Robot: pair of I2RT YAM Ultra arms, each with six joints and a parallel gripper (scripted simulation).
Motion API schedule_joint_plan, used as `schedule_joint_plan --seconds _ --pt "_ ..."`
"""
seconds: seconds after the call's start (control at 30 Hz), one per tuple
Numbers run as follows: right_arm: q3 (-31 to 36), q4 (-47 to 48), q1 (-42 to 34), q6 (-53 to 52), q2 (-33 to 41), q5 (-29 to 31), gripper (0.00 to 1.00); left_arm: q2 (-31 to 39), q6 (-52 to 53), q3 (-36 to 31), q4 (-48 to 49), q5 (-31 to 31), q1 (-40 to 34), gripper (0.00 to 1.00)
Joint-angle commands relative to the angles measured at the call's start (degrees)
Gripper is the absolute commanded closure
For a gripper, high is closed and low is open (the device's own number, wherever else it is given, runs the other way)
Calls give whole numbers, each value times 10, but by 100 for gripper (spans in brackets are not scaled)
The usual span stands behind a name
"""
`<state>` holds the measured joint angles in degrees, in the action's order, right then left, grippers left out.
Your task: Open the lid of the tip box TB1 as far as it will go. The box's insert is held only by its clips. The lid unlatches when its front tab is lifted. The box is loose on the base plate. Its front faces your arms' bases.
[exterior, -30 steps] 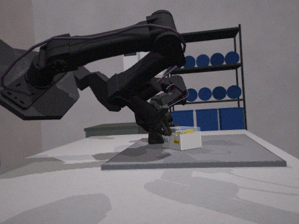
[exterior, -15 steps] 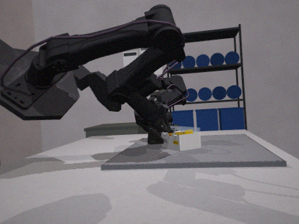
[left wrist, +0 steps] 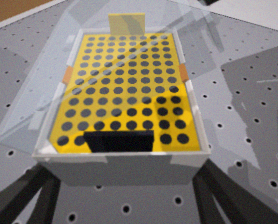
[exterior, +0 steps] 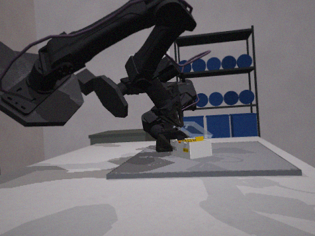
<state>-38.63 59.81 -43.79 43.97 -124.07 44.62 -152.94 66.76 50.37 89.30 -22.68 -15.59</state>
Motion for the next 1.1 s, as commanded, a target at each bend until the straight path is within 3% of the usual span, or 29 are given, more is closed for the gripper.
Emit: schedule_joint_plan --seconds 0.0,0.27,0.33,0.37,0.53,0.83,0.9,1.07 --pt "-47 -152 -36 -63 37 72 88 4 1 -2 -6 -4 -4 17" --pt "-155 -395 -61 -188 45 126 88 4 1 -2 -6 -4 -4 17" --pt "-155 -395 -61 -188 45 126 88 4 1 -2 -6 -4 -4 17" --pt "-181 -463 -63 -221 43 130 88 4 1 -2 -6 -4 -4 17" --pt "-237 -615 -74 -312 16 148 88 4 1 -2 -6 -4 -4 17" --pt "-327 -868 -80 -445 -31 139 88 4 1 -2 -6 -4 -4 17" --pt "-327 -868 -80 -445 -31 139 88 4 1 -2 -6 -4 -4 17" --pt "-400 -1020 -78 -511 -68 129 88 4 1 -2 -6 -4 -4 17"
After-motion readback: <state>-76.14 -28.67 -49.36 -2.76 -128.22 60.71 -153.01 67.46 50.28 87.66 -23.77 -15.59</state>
